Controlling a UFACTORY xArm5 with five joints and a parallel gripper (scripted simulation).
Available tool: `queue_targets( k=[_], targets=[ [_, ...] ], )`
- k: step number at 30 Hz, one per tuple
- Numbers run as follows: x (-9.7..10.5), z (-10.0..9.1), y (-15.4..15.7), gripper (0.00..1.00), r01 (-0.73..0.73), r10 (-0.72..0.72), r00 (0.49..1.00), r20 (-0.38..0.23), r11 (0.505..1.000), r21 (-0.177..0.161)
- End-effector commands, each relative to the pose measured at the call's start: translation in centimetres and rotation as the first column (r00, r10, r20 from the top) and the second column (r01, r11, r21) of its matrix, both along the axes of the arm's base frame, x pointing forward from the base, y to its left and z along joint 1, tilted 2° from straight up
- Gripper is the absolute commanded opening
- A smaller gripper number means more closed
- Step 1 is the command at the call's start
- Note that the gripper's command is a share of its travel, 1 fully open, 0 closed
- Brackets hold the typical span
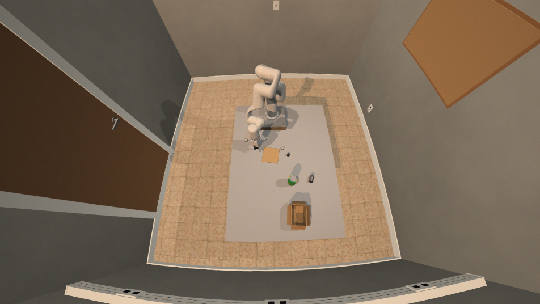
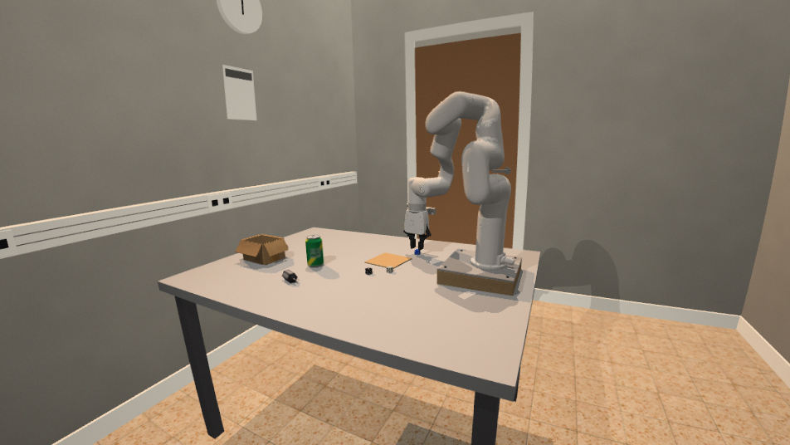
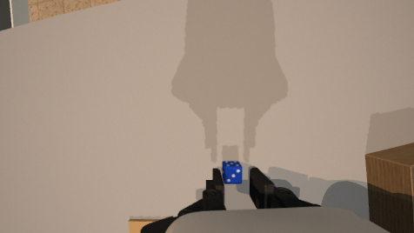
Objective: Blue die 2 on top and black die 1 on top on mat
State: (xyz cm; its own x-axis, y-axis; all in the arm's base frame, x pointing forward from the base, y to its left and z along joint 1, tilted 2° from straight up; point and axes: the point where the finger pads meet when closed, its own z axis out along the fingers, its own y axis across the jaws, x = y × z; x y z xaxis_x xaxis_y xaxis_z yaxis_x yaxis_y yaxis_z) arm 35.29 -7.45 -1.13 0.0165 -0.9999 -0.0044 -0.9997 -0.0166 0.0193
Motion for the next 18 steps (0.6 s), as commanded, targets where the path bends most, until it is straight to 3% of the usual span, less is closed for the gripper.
queue_targets(
  k=[1,18],
  targets=[
    [0.1,0.1,0.0,0.36,0.0,0.0,1.0,0.003,1.0,-0.001],
    [0.1,-1.2,-0.1,0.36,0.0,0.0,1.0,0.003,1.0,-0.001]
  ],
)
